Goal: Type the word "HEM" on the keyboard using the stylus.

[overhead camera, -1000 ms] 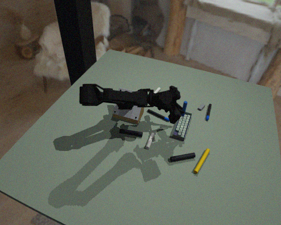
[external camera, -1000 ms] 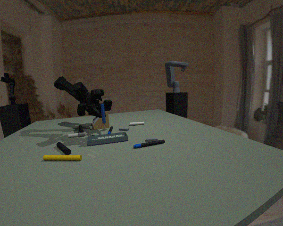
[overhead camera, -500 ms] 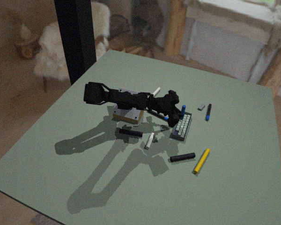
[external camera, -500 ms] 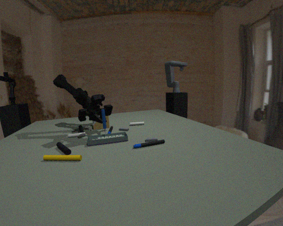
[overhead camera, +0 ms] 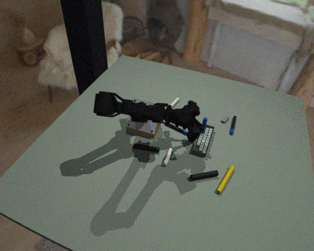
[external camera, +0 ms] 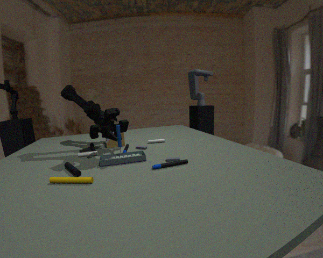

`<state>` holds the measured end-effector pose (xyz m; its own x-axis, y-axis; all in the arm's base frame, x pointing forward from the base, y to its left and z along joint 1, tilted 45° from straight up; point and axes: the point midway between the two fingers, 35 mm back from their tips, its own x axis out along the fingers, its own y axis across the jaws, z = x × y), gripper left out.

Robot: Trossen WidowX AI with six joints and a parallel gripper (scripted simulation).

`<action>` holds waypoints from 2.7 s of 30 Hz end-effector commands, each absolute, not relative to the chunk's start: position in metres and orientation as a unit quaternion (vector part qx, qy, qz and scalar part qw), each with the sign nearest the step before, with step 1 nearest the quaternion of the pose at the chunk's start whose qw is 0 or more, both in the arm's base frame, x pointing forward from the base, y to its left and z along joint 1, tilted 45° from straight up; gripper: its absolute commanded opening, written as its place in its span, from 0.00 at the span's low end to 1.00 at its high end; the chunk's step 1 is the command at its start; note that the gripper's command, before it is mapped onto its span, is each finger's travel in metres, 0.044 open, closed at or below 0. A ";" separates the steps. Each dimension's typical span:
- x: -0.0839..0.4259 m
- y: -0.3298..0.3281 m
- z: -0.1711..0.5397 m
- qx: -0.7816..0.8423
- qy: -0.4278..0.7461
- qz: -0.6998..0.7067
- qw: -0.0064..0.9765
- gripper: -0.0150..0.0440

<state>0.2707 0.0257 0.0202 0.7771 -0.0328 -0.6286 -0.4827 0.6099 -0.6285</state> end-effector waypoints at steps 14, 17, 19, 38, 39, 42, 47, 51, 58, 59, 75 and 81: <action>0.269 0.024 0.015 -0.423 0.307 0.137 0.841 0.39; 0.269 0.024 0.015 -0.423 0.307 0.137 0.841 0.39; 0.269 0.024 0.015 -0.423 0.307 0.137 0.841 0.39; 0.269 0.021 0.012 -0.423 0.307 0.137 0.841 0.39; 0.269 0.021 0.012 -0.423 0.307 0.137 0.841 0.39; 0.269 0.020 0.011 -0.423 0.307 0.137 0.841 0.39; 0.269 0.019 0.010 -0.423 0.307 0.137 0.841 0.39; 0.269 0.019 0.010 -0.423 0.307 0.137 0.841 0.39; 0.269 0.018 0.009 -0.424 0.307 0.137 0.841 0.39; 0.269 0.018 0.009 -0.424 0.307 0.137 0.841 0.39; 0.269 0.014 0.005 -0.424 0.307 0.137 0.841 0.39; 0.269 0.012 0.004 -0.424 0.307 0.137 0.841 0.39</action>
<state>0.2716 0.0134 0.0078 0.7811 -0.0323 -0.6235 -0.4793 0.6090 -0.6320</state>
